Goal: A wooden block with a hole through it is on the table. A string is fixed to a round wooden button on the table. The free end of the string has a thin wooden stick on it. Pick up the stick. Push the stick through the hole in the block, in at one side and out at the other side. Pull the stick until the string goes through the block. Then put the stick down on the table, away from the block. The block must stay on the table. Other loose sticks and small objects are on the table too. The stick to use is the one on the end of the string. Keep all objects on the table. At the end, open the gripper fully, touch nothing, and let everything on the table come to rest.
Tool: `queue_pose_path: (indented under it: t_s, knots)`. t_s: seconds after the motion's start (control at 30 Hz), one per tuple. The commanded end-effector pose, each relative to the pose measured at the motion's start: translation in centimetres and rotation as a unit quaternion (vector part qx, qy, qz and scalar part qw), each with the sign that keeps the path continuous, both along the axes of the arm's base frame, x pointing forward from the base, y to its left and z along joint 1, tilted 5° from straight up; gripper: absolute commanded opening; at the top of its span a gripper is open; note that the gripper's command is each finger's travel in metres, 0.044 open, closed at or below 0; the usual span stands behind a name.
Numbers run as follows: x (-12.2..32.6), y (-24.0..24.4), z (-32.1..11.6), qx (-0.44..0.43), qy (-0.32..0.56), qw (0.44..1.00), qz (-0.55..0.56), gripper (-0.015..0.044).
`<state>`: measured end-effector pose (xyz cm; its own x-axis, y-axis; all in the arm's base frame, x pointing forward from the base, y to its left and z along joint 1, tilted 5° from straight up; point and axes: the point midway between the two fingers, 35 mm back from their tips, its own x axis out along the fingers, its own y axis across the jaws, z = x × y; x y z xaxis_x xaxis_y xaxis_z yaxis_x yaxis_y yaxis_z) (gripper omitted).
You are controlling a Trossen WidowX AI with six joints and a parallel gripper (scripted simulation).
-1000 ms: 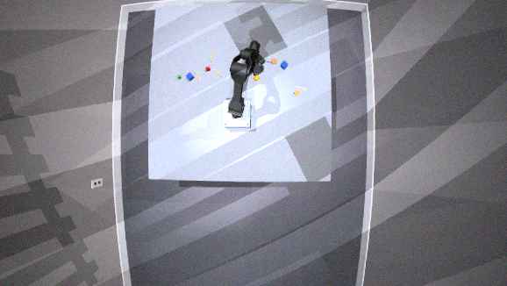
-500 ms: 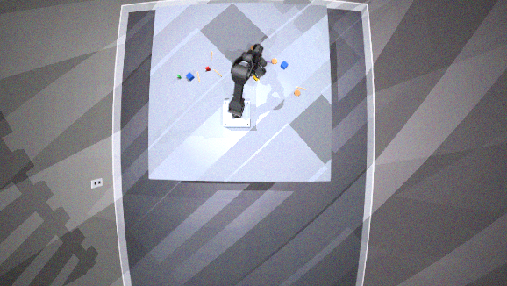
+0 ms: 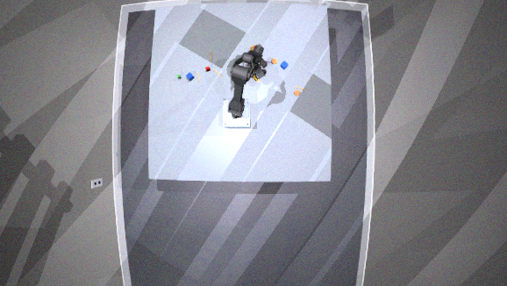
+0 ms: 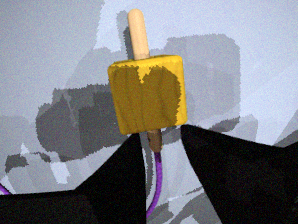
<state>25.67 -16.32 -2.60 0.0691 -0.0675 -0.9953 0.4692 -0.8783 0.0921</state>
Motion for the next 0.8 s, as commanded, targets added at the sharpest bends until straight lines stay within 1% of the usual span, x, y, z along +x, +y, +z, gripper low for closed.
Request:
queue_pose_path:
  t_s: [0.0,0.07,0.1,0.4,0.47,0.57,0.67,0.77]
  knots:
    - [0.3,0.0,3.6,-0.004,-0.006,1.000,0.000,0.0125]
    - [-0.1,0.3,6.6,-0.003,-0.006,1.000,0.000,0.0125]
    - [-0.2,0.4,7.4,-0.003,-0.006,1.000,0.000,0.0125]
    - [-0.2,0.3,7.2,-0.006,-0.008,1.000,0.009,0.0125]
    - [-0.4,0.2,7.2,-0.010,-0.003,0.997,0.070,0.0125]
    - [-0.8,-0.1,7.2,-0.021,0.008,0.978,0.208,0.0125]
    - [-1.2,-0.4,7.2,-0.031,0.019,0.939,0.342,0.0125]
    - [-1.7,-0.7,7.1,-0.040,0.029,0.882,0.469,0.0125]
